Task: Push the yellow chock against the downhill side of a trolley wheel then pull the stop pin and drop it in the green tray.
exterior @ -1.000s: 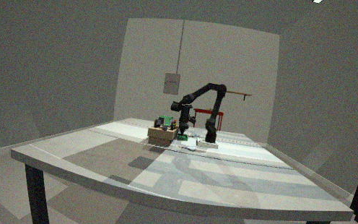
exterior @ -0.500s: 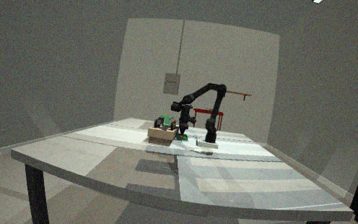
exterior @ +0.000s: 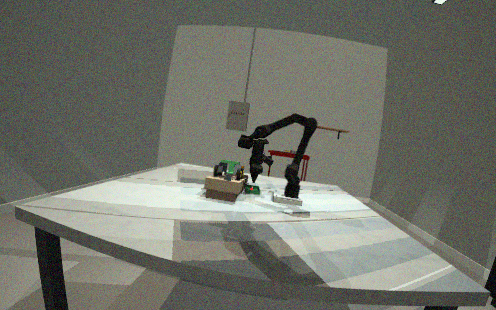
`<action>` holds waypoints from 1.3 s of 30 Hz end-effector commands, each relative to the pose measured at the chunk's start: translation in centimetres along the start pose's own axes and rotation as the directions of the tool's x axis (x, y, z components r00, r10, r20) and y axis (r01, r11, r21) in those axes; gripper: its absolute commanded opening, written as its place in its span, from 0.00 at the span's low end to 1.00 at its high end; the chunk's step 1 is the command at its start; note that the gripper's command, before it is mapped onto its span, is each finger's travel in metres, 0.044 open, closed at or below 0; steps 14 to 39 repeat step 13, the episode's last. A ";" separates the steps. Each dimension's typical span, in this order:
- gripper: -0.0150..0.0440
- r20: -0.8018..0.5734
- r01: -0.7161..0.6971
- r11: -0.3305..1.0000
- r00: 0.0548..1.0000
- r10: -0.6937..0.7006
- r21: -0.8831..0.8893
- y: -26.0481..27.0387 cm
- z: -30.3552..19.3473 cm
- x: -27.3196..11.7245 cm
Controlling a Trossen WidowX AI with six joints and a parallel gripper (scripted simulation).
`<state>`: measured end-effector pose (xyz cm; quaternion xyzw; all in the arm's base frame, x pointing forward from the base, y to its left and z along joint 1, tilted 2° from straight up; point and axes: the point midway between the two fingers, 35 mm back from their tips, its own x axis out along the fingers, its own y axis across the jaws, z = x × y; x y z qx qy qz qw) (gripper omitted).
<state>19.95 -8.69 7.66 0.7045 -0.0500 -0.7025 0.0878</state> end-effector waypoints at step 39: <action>1.00 0.002 -0.006 1.000 1.000 0.006 0.004 0.9 0.4 -4.9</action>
